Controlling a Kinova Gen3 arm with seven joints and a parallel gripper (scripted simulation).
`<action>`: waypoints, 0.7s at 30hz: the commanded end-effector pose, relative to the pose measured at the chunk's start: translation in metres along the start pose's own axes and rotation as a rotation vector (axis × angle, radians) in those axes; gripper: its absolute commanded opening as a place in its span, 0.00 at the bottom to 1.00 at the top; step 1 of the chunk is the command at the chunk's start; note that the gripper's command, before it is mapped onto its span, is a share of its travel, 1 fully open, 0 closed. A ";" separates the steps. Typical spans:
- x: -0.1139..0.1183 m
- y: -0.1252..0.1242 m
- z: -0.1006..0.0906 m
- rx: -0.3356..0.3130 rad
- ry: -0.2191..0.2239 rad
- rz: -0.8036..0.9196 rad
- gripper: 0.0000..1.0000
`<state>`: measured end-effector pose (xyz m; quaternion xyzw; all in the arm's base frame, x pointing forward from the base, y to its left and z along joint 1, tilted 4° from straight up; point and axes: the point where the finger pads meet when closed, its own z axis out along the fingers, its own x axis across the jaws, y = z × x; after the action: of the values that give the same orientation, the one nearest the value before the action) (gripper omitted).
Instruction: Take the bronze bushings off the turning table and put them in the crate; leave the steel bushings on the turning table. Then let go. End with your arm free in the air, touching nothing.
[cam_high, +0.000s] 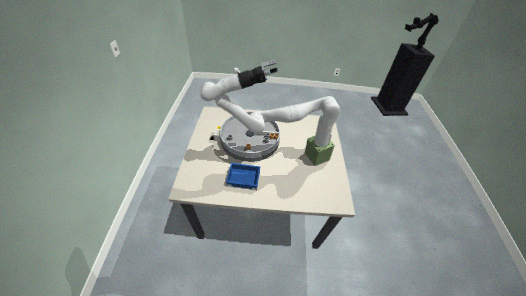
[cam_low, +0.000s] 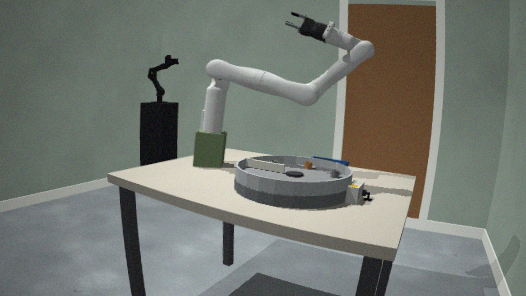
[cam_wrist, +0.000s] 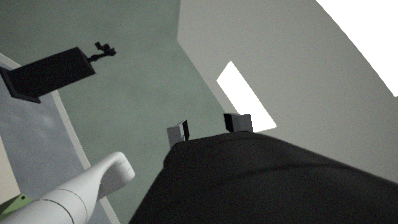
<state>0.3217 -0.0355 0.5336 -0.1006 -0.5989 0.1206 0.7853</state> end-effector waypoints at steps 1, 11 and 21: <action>-0.030 0.012 0.017 -0.086 -0.214 0.005 1.00; -0.020 0.007 0.027 -0.090 -0.225 0.006 1.00; -0.020 0.007 0.027 -0.090 -0.225 0.006 1.00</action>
<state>0.3181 -0.0358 0.5409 -0.1025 -0.6052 0.1201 0.7803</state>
